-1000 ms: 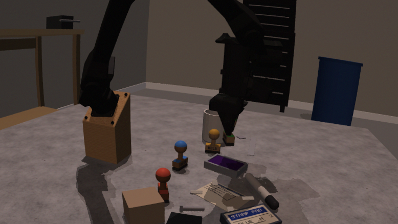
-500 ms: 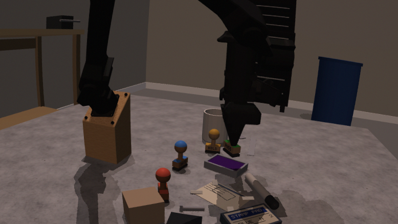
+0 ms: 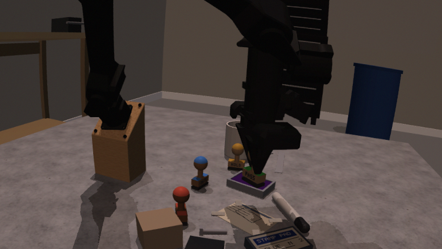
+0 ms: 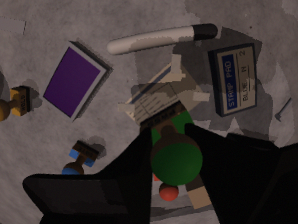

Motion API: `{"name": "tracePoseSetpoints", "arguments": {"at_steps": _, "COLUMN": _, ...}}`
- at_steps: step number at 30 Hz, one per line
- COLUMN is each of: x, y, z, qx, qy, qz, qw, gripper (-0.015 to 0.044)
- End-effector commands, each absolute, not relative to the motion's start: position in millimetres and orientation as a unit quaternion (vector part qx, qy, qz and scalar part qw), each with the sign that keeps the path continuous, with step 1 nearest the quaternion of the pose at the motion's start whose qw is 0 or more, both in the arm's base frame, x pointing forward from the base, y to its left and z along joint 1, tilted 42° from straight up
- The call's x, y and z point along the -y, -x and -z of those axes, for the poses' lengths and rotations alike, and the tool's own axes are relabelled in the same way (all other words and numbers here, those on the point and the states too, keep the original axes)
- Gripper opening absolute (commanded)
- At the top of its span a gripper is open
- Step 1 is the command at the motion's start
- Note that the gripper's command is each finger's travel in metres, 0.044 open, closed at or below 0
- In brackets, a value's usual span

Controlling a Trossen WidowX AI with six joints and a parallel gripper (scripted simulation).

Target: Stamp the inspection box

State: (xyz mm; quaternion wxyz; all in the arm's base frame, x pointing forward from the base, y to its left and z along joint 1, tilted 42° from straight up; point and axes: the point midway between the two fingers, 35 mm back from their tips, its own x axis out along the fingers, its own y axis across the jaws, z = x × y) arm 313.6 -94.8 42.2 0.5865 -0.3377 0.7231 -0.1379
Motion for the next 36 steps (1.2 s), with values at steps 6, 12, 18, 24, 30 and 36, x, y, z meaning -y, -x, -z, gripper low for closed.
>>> {"name": "tracePoseSetpoints", "arguments": {"at_steps": 6, "x": 98, "y": -313, "z": -39, "qx": -0.723, "qy": 0.341, "qz": 0.135, "qw": 0.585, "gripper": 0.0000}}
{"name": "tracePoseSetpoints", "arguments": {"at_steps": 12, "x": 101, "y": -313, "z": -36, "qx": -0.723, "qy": 0.341, "qz": 0.135, "qw": 0.585, "gripper": 0.0000}}
{"name": "tracePoseSetpoints", "arguments": {"at_steps": 18, "x": 104, "y": -313, "z": -33, "qx": -0.723, "qy": 0.341, "qz": 0.135, "qw": 0.585, "gripper": 0.0000}}
{"name": "tracePoseSetpoints", "arguments": {"at_steps": 24, "x": 106, "y": -313, "z": -30, "qx": -0.723, "qy": 0.341, "qz": 0.135, "qw": 0.585, "gripper": 0.0000}}
{"name": "tracePoseSetpoints", "arguments": {"at_steps": 30, "x": 109, "y": -313, "z": -27, "qx": -0.723, "qy": 0.341, "qz": 0.135, "qw": 0.585, "gripper": 0.0000}}
{"name": "tracePoseSetpoints", "arguments": {"at_steps": 36, "x": 111, "y": -312, "z": -24, "qx": -0.723, "qy": 0.341, "qz": 0.135, "qw": 0.585, "gripper": 0.0000}}
